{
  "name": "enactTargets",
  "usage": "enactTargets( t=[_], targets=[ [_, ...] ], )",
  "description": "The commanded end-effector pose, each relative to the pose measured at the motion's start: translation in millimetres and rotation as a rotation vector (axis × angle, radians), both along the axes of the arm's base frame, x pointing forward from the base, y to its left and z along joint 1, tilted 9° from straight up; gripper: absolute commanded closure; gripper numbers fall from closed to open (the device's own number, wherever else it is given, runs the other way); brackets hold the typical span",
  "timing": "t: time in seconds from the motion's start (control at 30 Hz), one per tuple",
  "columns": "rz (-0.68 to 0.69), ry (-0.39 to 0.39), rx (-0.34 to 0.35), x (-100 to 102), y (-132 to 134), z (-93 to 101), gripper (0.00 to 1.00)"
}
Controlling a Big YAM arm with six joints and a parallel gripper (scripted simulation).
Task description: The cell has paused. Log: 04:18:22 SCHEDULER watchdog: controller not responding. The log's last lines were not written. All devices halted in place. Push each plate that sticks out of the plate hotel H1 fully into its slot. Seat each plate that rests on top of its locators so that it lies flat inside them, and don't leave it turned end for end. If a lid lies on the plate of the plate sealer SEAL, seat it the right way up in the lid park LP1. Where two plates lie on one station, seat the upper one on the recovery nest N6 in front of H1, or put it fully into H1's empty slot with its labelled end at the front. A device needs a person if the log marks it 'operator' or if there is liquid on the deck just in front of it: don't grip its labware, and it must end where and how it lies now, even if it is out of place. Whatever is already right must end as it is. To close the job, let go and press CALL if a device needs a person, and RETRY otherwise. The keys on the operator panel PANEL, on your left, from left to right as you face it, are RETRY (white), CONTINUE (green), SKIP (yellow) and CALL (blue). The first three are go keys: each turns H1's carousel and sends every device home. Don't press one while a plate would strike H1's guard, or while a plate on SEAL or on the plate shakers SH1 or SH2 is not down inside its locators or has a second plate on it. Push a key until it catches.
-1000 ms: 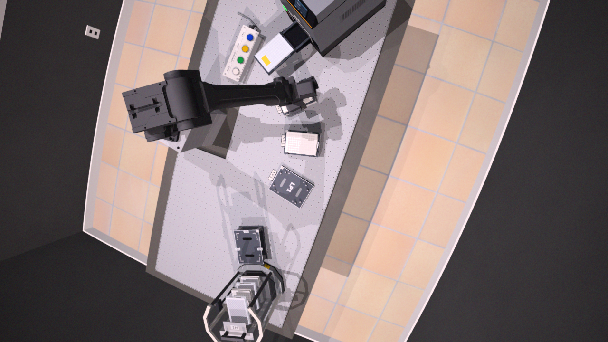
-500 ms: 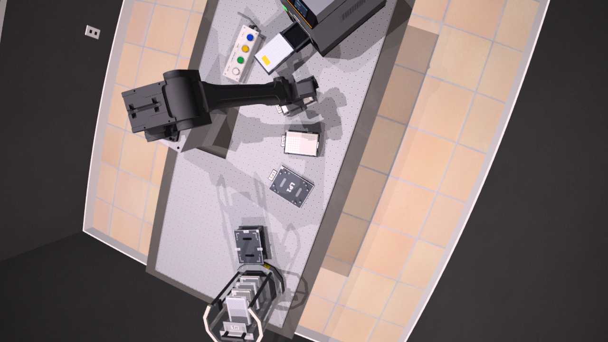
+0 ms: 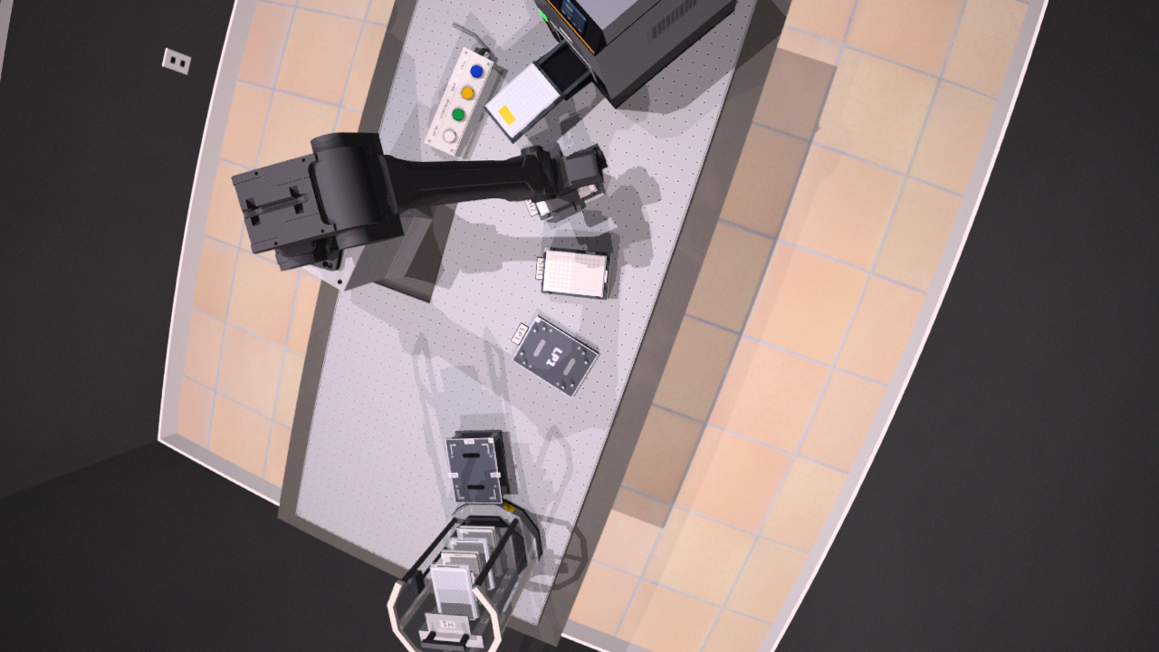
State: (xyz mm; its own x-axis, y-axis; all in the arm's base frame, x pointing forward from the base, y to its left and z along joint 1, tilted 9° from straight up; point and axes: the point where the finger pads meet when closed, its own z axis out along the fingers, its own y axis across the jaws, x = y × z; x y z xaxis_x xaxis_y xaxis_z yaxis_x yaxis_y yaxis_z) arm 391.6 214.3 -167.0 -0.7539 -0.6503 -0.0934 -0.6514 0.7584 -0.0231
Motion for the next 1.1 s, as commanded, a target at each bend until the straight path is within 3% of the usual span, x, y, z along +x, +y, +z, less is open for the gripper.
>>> enactTargets(
  t=[0.0, 1.0, 1.07],
  targets=[
    [-0.004, -0.027, 0.004, 17, -1, -4.6, 0.00],
    [-0.004, -0.027, 0.004, 17, -1, -4.6, 0.00],
    [-0.010, -0.035, 0.009, 16, -1, 15.4, 0.00]
  ],
)
